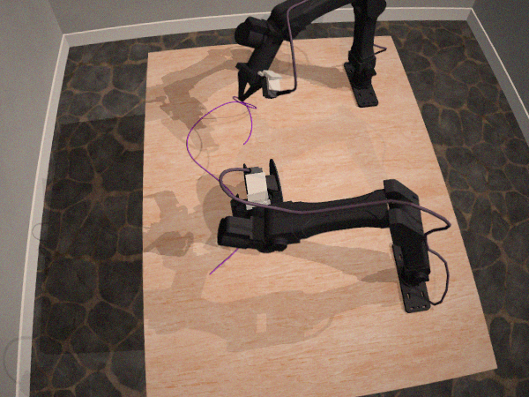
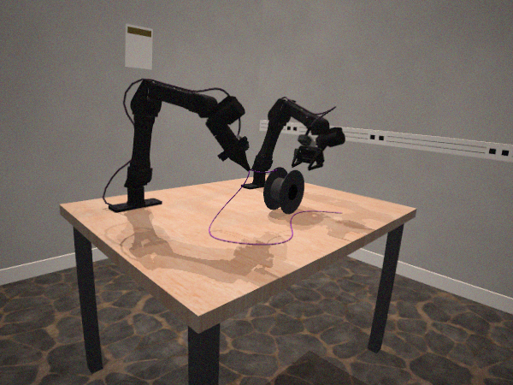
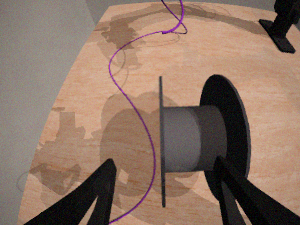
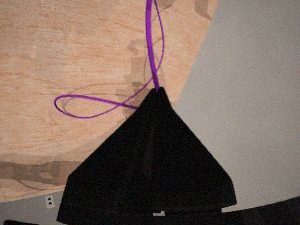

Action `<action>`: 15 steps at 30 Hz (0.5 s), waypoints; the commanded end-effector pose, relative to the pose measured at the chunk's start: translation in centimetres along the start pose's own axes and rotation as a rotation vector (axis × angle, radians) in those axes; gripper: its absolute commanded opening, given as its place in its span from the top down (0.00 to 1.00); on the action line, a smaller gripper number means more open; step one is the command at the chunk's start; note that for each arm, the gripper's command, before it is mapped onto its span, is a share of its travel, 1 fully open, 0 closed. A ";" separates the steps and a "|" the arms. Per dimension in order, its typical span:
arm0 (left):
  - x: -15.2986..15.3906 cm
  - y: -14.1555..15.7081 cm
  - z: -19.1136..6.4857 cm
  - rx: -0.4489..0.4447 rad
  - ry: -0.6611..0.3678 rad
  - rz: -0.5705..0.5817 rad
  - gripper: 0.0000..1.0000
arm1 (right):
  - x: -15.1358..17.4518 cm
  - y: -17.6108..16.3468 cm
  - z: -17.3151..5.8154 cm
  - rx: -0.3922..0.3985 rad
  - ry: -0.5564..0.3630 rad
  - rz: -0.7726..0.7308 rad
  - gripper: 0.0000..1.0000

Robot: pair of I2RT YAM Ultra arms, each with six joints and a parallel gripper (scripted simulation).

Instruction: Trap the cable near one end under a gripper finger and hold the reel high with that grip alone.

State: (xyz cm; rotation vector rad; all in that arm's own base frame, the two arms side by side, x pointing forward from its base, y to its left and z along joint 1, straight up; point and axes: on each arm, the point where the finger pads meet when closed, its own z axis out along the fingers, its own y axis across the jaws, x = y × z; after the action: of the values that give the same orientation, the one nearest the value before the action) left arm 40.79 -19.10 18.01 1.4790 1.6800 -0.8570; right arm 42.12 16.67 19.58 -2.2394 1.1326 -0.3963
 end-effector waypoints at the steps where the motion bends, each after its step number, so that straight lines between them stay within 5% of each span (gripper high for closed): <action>1: -1.4 0.6 -0.9 -0.018 -0.027 0.028 0.25 | -0.3 -1.7 -0.7 0.027 0.013 0.008 1.00; 15: -0.4 0.1 -0.2 -0.002 -0.022 0.010 0.25 | -1.8 -2.5 -0.3 0.026 0.018 0.014 1.00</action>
State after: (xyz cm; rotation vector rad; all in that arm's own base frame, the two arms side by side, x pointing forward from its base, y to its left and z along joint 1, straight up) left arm 40.91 -19.07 18.19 1.4788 1.6758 -0.8520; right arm 41.86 19.54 19.82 -2.2419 1.1236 -0.3927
